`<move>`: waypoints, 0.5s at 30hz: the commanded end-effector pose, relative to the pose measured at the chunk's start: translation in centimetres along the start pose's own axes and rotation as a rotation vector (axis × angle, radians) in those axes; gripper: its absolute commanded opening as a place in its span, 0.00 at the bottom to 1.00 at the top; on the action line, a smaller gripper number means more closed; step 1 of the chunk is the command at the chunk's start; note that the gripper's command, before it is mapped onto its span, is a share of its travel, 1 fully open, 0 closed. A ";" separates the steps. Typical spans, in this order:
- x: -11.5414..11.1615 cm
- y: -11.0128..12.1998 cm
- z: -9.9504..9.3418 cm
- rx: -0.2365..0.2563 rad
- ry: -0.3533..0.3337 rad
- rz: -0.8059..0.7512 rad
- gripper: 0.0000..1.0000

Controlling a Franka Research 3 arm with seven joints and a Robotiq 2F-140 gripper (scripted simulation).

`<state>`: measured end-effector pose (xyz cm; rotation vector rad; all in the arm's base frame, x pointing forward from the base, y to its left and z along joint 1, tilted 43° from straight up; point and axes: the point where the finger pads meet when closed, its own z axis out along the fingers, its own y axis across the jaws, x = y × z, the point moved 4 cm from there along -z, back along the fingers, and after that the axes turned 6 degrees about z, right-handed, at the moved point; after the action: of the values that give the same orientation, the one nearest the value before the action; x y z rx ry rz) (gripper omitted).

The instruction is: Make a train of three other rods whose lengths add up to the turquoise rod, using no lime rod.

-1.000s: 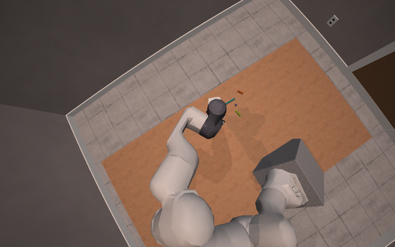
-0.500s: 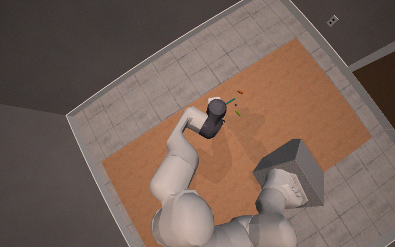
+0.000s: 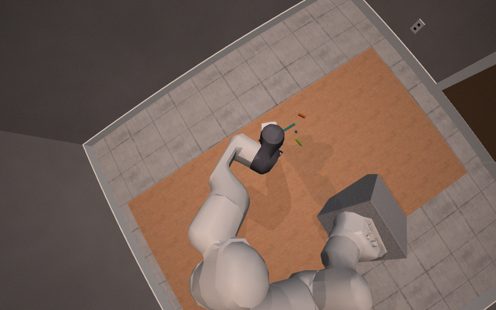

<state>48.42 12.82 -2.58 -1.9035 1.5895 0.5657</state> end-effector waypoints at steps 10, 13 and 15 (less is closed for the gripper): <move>0.0 0.0 0.1 0.000 0.001 -0.007 0.03; 0.0 0.0 0.1 0.000 0.001 -0.007 0.03; 0.0 0.0 0.2 0.000 0.001 -0.007 0.03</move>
<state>48.43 12.83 -2.61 -1.9037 1.5892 0.5654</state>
